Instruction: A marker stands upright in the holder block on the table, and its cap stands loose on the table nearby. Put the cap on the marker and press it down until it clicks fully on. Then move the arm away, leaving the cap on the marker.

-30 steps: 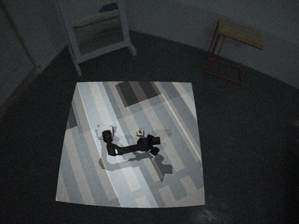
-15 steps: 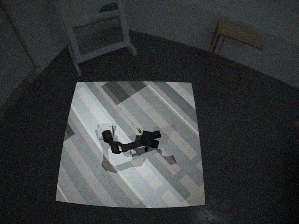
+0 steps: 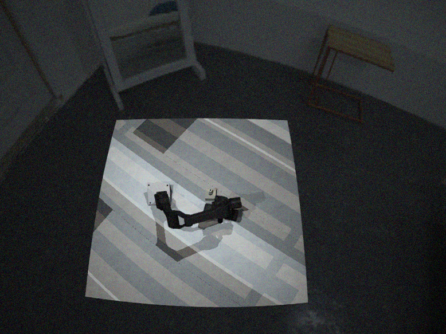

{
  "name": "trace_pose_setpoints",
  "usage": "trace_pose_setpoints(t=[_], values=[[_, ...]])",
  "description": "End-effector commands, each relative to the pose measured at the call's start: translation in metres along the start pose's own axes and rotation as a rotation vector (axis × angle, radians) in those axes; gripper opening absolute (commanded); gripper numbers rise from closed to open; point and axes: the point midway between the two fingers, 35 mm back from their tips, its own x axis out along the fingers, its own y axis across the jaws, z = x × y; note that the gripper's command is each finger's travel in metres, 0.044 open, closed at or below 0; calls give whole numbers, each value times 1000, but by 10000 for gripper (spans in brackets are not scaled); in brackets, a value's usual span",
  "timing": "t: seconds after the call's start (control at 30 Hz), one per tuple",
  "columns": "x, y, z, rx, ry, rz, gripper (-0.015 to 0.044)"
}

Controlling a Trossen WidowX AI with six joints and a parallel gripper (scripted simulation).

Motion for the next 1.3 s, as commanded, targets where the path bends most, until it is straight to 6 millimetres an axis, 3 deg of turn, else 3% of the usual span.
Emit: trace_pose_setpoints(t=[0.0, 1.07, 1.2, 1.27], values=[[5, 0, -1, -3, 2, -4, 250], [53, 0, -2, -3, 5, -5, 250], [54, 1, -1, -3, 4, -5, 145], [54, 1, -1, -3, 4, -5, 132]])
